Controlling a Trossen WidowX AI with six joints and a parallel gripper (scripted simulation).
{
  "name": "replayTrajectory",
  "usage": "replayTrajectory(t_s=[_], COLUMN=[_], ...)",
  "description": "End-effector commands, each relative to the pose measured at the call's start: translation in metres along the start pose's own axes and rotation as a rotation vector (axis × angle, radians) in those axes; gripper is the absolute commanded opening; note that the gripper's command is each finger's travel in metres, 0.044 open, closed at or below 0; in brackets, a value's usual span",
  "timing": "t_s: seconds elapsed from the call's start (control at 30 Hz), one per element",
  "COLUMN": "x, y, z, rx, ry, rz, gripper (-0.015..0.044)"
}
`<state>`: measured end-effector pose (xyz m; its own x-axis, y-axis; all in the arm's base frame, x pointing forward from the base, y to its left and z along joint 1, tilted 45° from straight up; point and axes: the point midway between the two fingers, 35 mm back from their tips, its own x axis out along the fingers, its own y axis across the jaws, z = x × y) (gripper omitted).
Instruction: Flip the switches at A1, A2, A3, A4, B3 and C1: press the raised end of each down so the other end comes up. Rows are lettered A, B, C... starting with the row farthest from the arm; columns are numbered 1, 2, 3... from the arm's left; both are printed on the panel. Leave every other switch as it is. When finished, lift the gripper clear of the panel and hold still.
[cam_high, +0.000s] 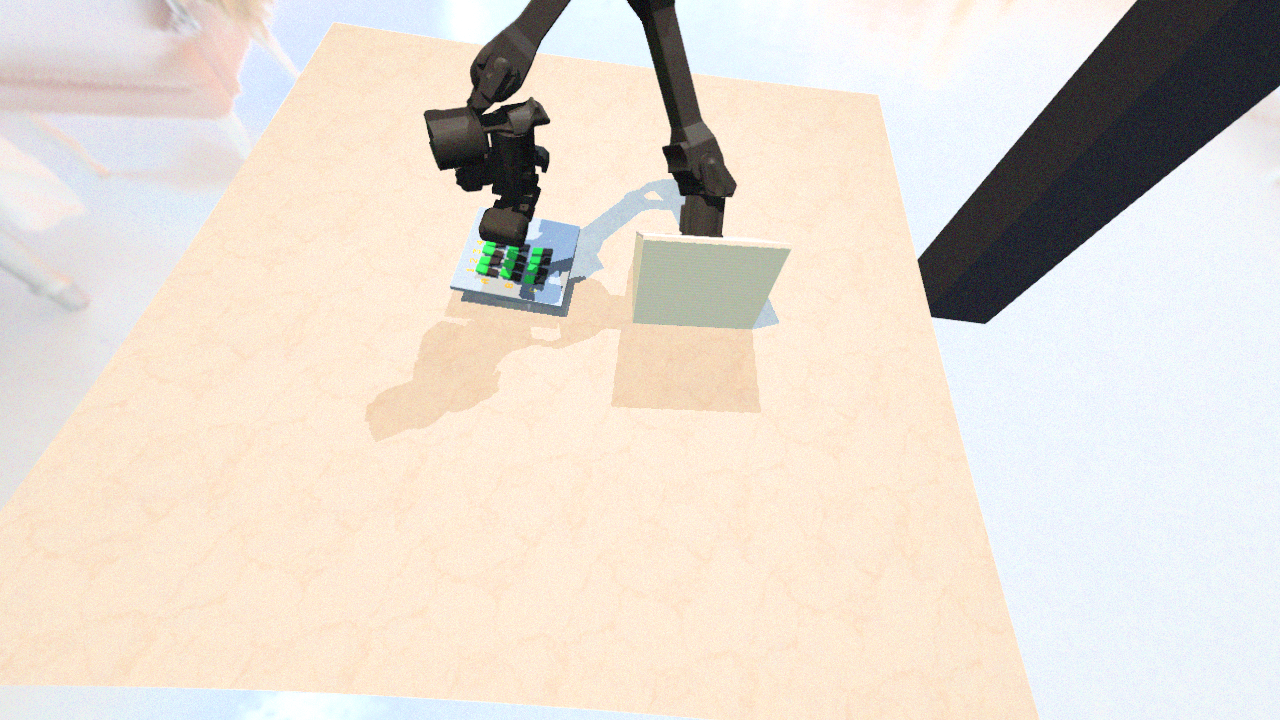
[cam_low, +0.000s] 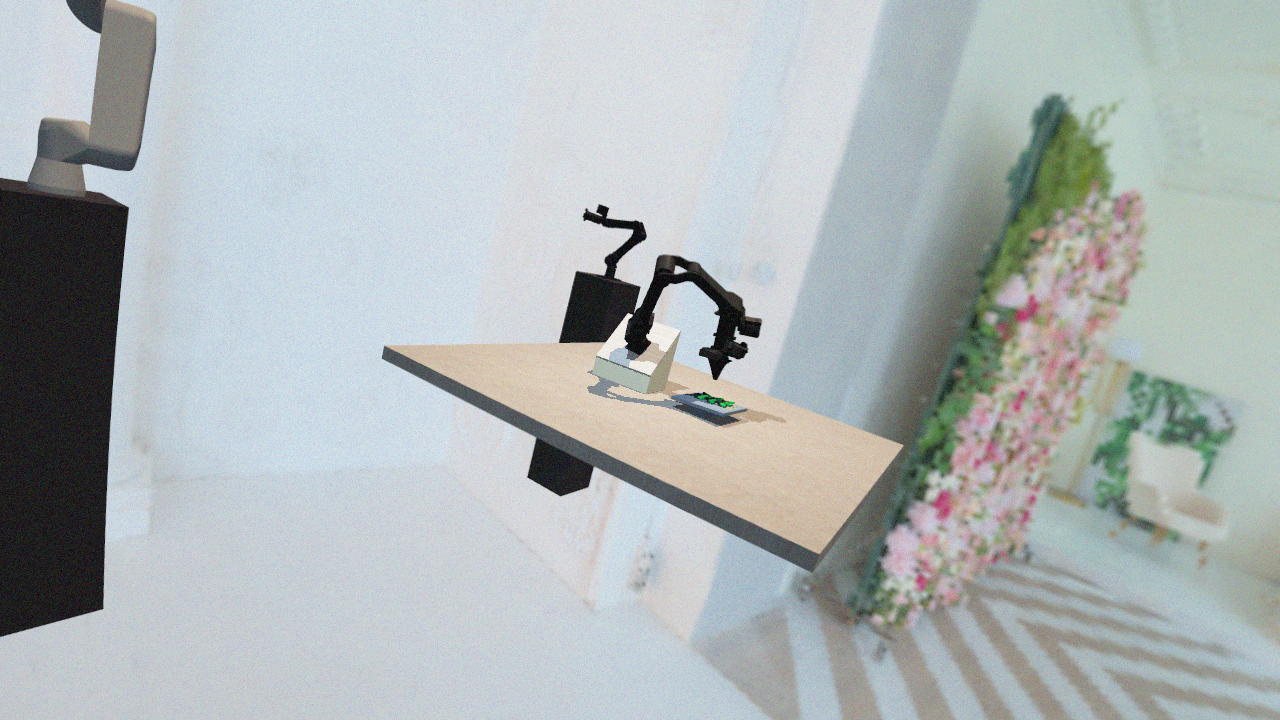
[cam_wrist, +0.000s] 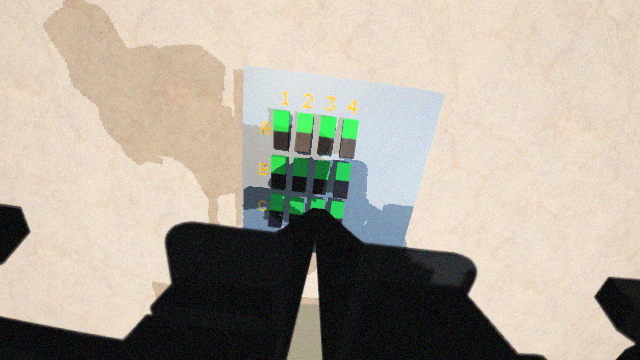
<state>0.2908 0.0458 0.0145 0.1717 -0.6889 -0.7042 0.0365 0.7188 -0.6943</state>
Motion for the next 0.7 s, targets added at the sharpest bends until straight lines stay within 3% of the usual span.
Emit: replayTrajectory(t_s=[0.0, 0.1, 0.23, 0.37, 0.67], x=[-0.004, -0.004, -0.002, 0.03, 0.041], y=[0.021, 0.041, 0.041, 0.04, 0.04], z=[-0.02, -0.041, -0.041, -0.042, -0.042], rx=[-0.007, -0.005, -0.005, -0.005, -0.005], ry=[0.009, 0.01, 0.008, -0.015, -0.017], rz=[0.006, 0.005, 0.005, 0.004, 0.002], gripper=[0.0, 0.0, 0.0, 0.0, 0.0])
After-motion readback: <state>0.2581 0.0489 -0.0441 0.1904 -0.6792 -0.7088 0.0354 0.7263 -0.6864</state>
